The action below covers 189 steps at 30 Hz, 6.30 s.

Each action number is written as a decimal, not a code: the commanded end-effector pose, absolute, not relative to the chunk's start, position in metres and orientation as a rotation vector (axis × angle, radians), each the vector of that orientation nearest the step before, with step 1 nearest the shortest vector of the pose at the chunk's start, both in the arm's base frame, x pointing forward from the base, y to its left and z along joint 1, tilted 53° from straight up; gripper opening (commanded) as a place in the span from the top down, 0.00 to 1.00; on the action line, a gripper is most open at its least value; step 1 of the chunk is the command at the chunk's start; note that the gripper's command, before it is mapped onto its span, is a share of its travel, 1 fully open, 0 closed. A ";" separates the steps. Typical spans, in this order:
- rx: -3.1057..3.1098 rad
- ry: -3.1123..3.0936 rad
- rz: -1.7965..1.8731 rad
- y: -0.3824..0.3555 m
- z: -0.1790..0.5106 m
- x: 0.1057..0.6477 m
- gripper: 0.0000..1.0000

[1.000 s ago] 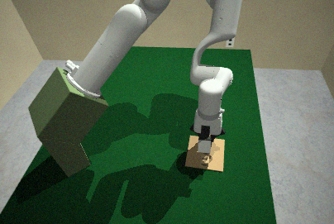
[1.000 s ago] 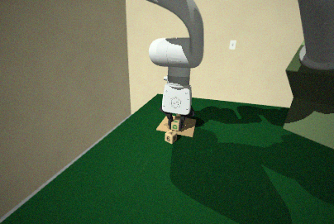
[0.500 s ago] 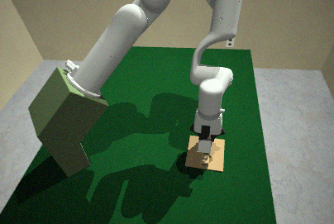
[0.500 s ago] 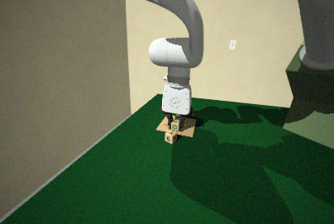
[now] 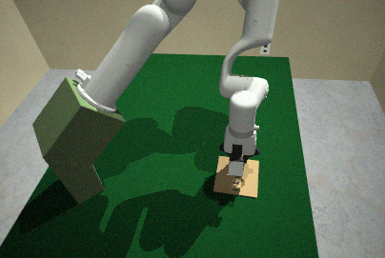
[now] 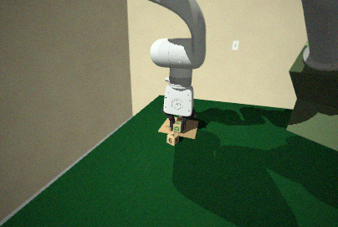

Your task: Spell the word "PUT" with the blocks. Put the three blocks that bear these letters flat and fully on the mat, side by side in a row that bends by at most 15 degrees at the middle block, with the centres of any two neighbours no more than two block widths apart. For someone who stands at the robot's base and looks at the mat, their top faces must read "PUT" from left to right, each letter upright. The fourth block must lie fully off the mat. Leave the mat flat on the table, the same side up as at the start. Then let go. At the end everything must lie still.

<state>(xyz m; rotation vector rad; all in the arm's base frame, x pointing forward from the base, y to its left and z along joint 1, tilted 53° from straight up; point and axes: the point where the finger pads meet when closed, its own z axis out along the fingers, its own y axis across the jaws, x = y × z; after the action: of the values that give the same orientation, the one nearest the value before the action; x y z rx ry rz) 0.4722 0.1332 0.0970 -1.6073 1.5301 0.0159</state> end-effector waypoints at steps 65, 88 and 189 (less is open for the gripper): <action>-1.607 1.530 0.014 0.135 0.095 0.475 0.73; -1.607 1.530 0.014 0.135 0.095 0.475 0.53; -1.607 1.530 0.014 0.034 0.200 0.381 0.00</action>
<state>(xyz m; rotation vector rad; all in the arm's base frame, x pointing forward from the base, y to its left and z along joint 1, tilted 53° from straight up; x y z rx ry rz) 0.3805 0.0345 0.1984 -1.6070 1.5310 0.0164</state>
